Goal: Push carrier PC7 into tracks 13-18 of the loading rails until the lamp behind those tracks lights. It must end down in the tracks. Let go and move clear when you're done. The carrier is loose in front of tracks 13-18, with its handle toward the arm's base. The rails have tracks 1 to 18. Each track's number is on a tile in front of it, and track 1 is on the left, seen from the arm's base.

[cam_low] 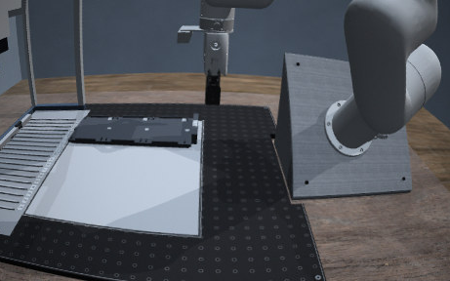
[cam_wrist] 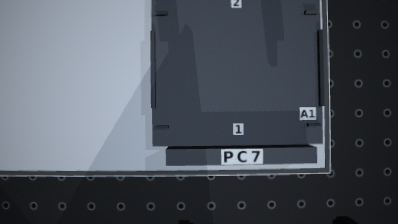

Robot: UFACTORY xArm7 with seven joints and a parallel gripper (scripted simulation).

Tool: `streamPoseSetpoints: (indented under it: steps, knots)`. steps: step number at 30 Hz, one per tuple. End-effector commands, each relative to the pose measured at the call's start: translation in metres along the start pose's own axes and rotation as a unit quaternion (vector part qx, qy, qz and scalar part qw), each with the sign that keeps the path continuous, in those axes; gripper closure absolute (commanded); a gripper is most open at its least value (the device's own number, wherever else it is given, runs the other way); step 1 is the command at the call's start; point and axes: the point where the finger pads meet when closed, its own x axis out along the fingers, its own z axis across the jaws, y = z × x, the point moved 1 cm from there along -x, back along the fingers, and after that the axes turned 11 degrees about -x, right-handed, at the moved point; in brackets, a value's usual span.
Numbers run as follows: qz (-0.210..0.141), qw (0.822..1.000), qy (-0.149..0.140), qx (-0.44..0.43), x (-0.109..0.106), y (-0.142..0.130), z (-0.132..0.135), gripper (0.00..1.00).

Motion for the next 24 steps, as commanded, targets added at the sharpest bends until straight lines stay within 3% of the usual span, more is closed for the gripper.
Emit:
streamPoseSetpoints:
  steps: [1,24]
  knots:
    - [0.001,1.0,-0.002,0.0,0.006,0.001,0.001,0.18]
    - [0.001,1.0,-0.002,0.0,0.041,0.001,0.001,0.18]
